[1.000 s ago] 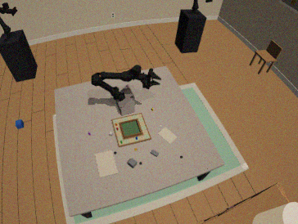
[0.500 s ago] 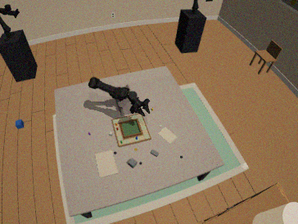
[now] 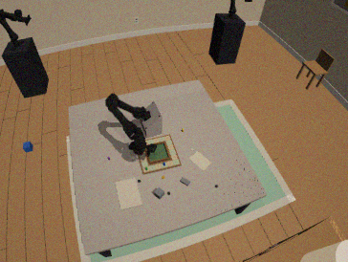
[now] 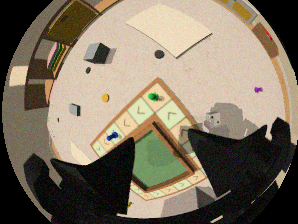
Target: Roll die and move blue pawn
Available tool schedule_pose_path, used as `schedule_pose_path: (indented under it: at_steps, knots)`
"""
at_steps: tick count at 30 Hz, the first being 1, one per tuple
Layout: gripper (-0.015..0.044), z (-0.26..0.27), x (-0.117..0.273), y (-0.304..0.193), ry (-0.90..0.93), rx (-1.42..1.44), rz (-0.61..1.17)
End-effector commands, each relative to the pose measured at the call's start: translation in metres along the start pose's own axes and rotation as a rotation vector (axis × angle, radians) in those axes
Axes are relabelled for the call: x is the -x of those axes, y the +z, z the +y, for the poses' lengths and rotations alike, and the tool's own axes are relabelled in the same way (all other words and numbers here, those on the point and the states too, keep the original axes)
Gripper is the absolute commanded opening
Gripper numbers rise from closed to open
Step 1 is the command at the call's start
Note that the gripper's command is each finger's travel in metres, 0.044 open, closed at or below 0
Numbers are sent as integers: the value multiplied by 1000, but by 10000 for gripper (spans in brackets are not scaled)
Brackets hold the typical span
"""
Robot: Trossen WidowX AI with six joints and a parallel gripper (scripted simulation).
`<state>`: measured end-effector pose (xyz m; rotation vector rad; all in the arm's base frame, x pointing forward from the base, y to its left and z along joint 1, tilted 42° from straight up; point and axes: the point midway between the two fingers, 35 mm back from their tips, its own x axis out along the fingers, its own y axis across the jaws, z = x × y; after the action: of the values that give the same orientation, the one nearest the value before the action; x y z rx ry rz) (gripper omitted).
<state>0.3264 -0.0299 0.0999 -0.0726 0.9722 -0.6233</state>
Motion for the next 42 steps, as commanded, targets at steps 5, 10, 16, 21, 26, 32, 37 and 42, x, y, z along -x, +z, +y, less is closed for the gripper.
schedule_pose_path:
  at_steps: [5, 10, 16, 21, 26, 32, 37, 42]
  knots:
    - [275, -99, -19, -8, -233, 104, 195]
    - [275, -99, -19, -8, -233, 104, 195]
    - [275, -100, -36, -11, -234, 104, 194]
    - [275, -102, -45, -13, -234, 104, 194]
    - [275, -104, -50, -14, -235, 104, 194]
    - [275, -105, -55, -14, -235, 104, 194]
    - [275, -107, -63, -16, -235, 104, 194]
    - [275, -109, -71, -17, -235, 104, 194]
